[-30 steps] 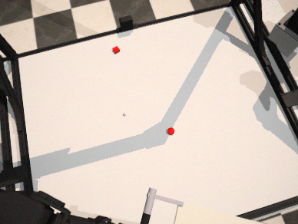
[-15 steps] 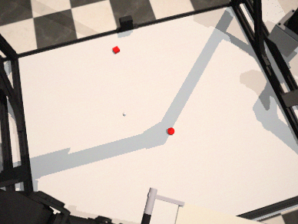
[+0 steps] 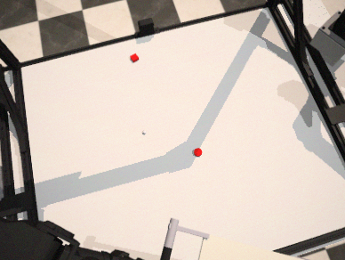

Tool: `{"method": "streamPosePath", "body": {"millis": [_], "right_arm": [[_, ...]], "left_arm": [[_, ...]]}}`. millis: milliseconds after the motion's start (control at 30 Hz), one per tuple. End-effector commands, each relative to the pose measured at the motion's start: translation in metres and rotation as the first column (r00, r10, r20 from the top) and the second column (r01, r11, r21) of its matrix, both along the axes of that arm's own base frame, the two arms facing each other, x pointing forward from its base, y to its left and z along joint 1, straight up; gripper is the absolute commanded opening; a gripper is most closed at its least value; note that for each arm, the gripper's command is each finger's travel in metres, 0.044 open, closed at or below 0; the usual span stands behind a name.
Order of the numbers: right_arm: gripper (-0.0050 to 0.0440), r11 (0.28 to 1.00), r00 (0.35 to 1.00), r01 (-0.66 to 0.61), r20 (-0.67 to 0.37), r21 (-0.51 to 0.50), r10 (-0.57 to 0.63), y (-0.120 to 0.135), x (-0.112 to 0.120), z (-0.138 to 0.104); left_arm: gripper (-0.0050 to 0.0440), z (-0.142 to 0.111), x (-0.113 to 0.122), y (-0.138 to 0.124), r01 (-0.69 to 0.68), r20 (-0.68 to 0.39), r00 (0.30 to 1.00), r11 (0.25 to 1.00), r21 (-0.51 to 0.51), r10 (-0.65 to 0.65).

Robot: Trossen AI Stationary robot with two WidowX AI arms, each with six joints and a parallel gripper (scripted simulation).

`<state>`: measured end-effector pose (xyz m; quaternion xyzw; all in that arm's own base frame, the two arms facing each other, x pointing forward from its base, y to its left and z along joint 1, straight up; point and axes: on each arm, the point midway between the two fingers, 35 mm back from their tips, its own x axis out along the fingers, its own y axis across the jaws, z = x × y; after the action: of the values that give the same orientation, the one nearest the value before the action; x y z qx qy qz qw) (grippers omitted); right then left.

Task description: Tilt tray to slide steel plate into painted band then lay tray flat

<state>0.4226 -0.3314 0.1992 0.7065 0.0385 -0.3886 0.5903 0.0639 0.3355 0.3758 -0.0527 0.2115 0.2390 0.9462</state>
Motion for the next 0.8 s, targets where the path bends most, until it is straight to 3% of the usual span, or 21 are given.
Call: {"method": "streamPosePath", "body": {"millis": [0, 133, 233, 767], "right_arm": [[0.0000, 0.999, 0.997, 0.003, -0.072, 0.041, 0.000, 0.006, -0.011, -0.050], [0.0000, 0.996, 0.987, 0.009, -0.163, 0.093, 0.006, 0.006, -0.011, -0.050], [0.0000, 0.995, 0.985, 0.010, -0.170, 0.098, 0.007, 0.005, -0.010, -0.043], [0.0000, 0.997, 0.992, 0.006, -0.126, 0.072, 0.003, 0.002, -0.004, -0.007]], "left_arm": [[0.0440, 0.000, 0.000, 0.000, 0.000, 0.002, 1.000, 1.000, -0.001, 0.000], [0.0440, 0.000, 0.000, 0.000, 0.000, 0.002, 1.000, 1.000, -0.001, 0.000], [0.0440, 0.000, 0.000, 0.000, 0.000, 0.002, 1.000, 1.000, -0.001, 0.000], [0.0440, 0.000, 0.000, 0.000, 0.000, 0.002, 1.000, 1.000, -0.001, 0.000]]}}
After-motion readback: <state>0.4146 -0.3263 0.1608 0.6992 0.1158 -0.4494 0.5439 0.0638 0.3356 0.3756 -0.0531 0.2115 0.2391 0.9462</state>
